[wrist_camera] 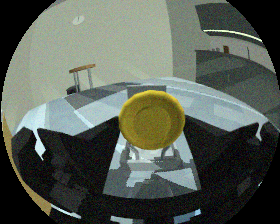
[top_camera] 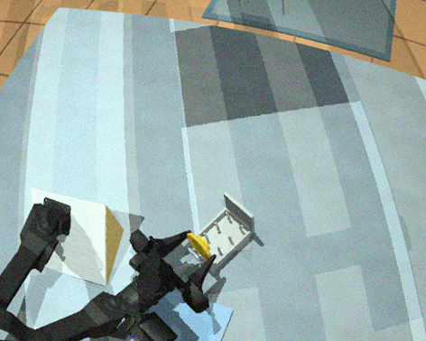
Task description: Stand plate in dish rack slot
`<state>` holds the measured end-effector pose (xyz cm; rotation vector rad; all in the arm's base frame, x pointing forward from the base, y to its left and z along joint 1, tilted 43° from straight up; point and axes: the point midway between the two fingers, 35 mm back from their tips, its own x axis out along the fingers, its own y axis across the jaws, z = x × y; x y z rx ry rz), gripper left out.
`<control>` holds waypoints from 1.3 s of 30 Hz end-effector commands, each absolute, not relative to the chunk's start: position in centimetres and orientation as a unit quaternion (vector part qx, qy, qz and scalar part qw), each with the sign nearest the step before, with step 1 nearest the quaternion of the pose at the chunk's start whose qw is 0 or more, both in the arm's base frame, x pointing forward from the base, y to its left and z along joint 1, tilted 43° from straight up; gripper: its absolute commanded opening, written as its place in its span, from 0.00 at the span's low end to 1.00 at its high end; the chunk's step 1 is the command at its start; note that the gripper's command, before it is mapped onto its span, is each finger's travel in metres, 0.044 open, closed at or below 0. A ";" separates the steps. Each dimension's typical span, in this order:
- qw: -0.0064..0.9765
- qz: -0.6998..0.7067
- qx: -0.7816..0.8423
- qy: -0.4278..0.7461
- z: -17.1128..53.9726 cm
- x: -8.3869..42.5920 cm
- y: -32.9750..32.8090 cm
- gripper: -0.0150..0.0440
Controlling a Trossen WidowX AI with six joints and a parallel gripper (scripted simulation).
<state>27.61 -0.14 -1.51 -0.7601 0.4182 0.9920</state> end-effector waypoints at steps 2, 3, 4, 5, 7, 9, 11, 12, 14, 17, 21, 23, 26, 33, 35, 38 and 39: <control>0.791 0.461 -0.352 0.195 -2.0 27.9 0.3 0.25; 0.791 0.461 -0.353 0.195 -2.2 28.0 0.6 0.25; 0.791 0.461 -0.353 0.195 -2.3 28.1 0.7 0.25; 0.791 0.461 -0.353 0.194 -2.4 28.2 0.8 0.25; 0.791 0.461 -0.353 0.194 -2.4 28.2 0.8 0.25; 0.791 0.461 -0.353 0.194 -2.4 28.2 0.8 0.25; 0.790 0.462 -0.354 0.193 -2.6 28.3 1.0 0.25; 0.790 0.462 -0.354 0.192 -2.6 28.3 1.1 0.25; 0.790 0.462 -0.354 0.192 -3.1 28.4 0.6 0.25; 0.790 0.461 -0.355 0.192 -4.1 28.4 -0.3 0.25; 0.791 0.460 -0.352 0.198 -4.0 28.3 -0.1 0.25; 0.791 0.460 -0.351 0.200 -3.9 28.2 -0.1 0.25; 0.791 0.460 -0.351 0.200 -3.9 28.2 -0.1 0.25; 0.790 0.460 -0.353 0.198 -3.9 28.3 -0.1 0.34; 0.790 0.460 -0.353 0.198 -3.9 28.3 -0.1 0.43; 0.790 0.460 -0.353 0.198 -3.9 28.3 -0.1 0.57; 0.790 0.460 -0.353 0.198 -3.9 28.3 -0.1 0.61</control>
